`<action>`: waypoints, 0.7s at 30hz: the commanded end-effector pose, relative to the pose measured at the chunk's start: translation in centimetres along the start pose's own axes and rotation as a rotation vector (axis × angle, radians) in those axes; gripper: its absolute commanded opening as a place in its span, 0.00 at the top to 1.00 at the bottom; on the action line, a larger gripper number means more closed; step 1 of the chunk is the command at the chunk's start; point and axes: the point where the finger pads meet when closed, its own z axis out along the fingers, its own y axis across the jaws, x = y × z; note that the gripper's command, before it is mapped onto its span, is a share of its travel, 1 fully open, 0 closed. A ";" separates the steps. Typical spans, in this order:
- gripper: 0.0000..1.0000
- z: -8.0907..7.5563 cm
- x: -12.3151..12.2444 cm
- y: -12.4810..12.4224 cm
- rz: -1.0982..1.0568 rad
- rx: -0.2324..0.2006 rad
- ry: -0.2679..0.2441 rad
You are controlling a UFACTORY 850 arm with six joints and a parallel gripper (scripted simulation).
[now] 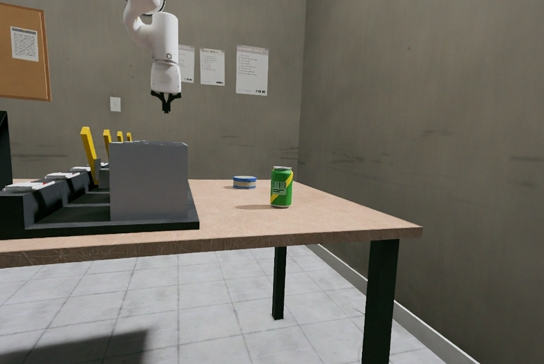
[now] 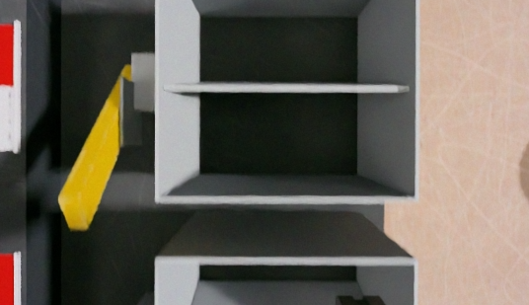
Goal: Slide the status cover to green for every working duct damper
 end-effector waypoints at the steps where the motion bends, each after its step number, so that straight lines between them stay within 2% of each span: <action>1: 1.00 -0.2 -4.2 0.1 -0.001 -0.006 0.005; 14: 1.00 0.8 -15.7 -1.7 -0.004 -0.005 0.004; 21: 1.00 0.9 -16.8 -2.0 -0.004 -0.004 0.004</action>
